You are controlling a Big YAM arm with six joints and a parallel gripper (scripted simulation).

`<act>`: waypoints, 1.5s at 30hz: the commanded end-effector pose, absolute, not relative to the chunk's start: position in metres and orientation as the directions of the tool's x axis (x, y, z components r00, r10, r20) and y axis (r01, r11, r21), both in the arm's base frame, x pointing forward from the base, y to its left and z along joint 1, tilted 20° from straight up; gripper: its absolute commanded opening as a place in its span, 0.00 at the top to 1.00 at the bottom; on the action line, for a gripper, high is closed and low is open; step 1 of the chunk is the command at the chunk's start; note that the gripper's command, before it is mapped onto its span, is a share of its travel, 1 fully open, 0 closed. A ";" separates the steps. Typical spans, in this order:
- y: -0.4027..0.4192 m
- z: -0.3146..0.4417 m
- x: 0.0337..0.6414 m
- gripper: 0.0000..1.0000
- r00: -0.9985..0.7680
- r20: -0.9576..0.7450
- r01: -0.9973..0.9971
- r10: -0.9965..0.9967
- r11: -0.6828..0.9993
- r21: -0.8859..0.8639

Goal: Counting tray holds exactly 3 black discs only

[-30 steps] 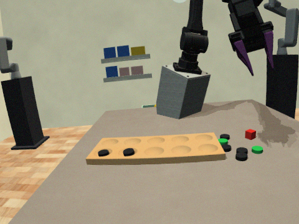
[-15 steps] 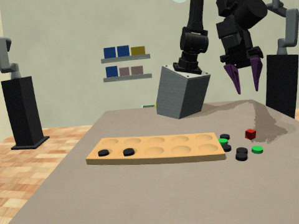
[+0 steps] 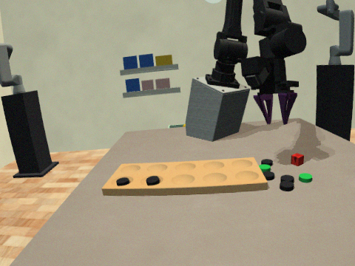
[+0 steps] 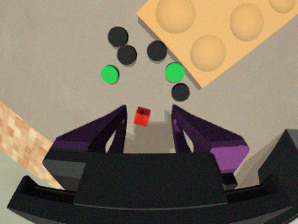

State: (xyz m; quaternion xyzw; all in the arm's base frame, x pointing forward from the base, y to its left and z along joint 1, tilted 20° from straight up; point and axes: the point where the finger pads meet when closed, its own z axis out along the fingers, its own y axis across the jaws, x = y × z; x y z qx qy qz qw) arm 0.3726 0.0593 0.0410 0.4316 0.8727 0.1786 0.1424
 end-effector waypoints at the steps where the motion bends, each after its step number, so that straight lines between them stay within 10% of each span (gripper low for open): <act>1: 0.061 0.031 0.362 0.55 -0.533 -0.034 0.763 0.846 0.497 0.413; 45: 0.067 -0.004 0.338 0.55 -0.456 0.053 0.844 0.889 0.412 0.344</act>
